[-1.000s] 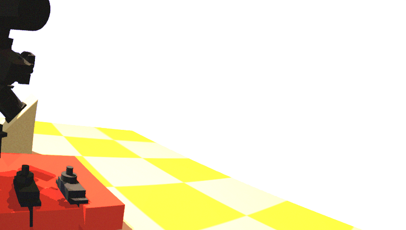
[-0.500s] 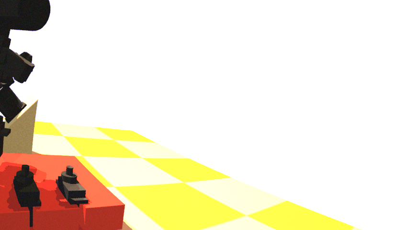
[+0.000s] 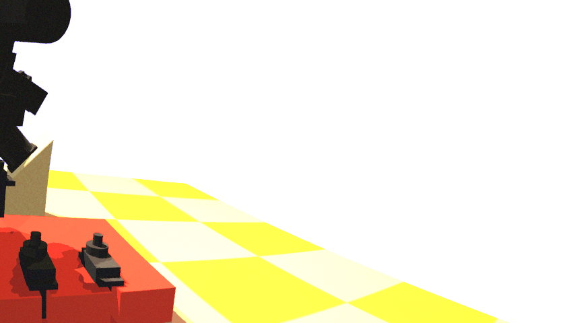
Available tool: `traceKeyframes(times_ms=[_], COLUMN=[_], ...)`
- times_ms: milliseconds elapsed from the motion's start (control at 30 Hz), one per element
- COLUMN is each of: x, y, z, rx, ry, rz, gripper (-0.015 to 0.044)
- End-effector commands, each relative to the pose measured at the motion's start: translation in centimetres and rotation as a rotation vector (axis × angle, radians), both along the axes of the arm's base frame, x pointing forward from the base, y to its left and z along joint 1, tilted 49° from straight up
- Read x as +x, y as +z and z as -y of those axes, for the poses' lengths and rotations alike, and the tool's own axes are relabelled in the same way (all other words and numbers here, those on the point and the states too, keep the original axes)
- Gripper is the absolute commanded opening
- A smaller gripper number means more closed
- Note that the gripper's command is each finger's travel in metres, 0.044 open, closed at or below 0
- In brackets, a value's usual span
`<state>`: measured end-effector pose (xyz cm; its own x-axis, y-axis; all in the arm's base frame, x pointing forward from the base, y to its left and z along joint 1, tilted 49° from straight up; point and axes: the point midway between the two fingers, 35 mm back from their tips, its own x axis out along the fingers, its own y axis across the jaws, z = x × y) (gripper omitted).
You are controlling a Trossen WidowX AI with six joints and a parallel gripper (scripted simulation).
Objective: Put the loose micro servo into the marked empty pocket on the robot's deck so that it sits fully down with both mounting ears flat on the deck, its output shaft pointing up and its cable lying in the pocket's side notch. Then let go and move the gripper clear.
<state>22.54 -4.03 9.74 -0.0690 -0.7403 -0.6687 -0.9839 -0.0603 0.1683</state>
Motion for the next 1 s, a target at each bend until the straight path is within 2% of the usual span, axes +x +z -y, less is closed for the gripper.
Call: traceKeyframes(times_ms=[0,967], x=[0.04,0.03], y=[0.07,0.1], z=[0.01,0.03], rx=[0.006,0.071], ry=[0.102,0.763], rz=[-0.109,-0.85], gripper=[0.0,0.0])
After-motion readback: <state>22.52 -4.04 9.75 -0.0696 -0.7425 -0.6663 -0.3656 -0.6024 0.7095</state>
